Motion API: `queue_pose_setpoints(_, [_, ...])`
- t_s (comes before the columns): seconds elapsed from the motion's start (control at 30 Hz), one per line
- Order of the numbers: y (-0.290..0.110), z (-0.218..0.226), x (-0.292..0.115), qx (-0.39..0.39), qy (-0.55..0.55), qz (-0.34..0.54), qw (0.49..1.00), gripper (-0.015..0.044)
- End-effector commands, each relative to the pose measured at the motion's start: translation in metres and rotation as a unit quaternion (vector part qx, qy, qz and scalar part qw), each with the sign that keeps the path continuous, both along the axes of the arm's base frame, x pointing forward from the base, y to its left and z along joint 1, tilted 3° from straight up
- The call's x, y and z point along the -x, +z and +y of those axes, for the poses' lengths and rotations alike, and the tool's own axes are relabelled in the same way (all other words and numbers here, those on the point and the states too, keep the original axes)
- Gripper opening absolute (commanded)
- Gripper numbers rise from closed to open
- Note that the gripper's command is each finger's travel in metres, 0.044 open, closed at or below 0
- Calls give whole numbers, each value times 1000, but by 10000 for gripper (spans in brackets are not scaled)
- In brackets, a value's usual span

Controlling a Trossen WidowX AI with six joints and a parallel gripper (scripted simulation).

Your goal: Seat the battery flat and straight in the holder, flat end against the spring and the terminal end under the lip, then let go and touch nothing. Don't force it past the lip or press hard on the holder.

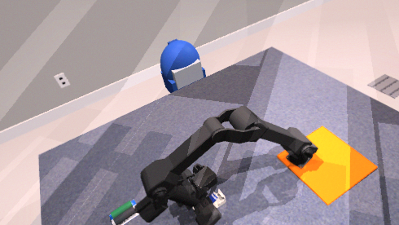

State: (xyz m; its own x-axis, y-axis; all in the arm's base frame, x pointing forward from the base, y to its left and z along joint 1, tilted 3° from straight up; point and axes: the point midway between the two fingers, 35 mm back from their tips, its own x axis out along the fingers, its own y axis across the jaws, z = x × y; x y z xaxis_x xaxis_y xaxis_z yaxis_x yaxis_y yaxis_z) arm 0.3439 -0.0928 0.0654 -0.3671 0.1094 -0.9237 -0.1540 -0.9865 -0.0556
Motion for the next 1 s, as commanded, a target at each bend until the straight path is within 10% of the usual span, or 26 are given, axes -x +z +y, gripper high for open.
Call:
queue_pose_setpoints(0.0, [2,-1,-6,4,-1,-9,1000,75])
queue_pose_setpoints(0.97, [-1,-2,-6,11,-4,-60,998,75])
